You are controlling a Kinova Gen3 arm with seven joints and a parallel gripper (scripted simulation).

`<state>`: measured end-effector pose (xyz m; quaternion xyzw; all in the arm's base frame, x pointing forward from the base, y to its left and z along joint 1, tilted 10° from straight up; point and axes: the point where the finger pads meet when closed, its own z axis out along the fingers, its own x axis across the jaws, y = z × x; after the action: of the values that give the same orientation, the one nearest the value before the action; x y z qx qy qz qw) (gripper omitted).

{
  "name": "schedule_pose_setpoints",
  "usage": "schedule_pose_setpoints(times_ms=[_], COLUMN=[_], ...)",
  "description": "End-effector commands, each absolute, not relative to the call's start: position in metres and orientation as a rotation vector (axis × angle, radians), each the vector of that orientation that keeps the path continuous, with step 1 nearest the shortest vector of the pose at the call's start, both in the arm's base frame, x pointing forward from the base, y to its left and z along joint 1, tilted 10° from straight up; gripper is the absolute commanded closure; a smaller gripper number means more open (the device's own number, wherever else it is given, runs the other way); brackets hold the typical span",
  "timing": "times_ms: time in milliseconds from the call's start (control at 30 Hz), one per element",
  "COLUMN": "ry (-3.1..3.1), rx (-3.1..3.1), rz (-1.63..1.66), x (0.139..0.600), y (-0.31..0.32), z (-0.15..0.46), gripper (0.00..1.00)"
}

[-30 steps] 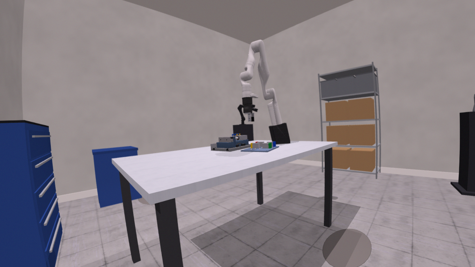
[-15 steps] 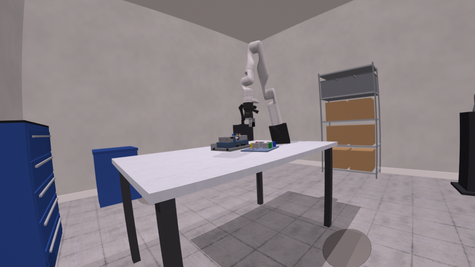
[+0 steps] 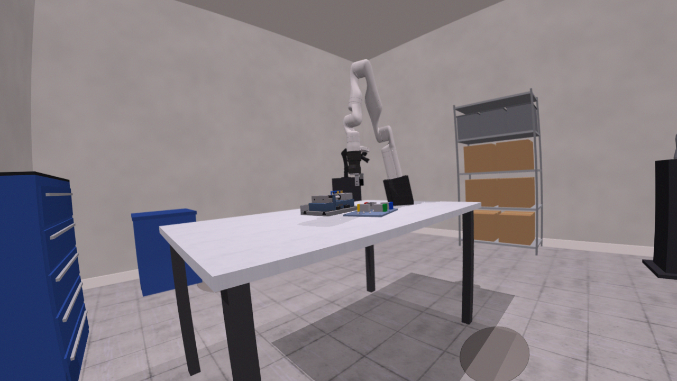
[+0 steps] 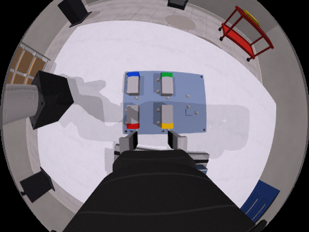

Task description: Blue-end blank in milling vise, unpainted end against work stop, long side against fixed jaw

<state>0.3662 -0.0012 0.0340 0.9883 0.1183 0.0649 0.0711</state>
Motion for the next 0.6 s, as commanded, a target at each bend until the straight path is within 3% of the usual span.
schedule_pose_setpoints(times_ms=[0,567], ry=[0.342,0.341], rx=[2.973,2.973], rz=[0.177,0.176], x=[0.3622,0.3605], y=[-0.0079,-0.0090], z=[0.0243,0.0271], gripper=[0.00,0.00])
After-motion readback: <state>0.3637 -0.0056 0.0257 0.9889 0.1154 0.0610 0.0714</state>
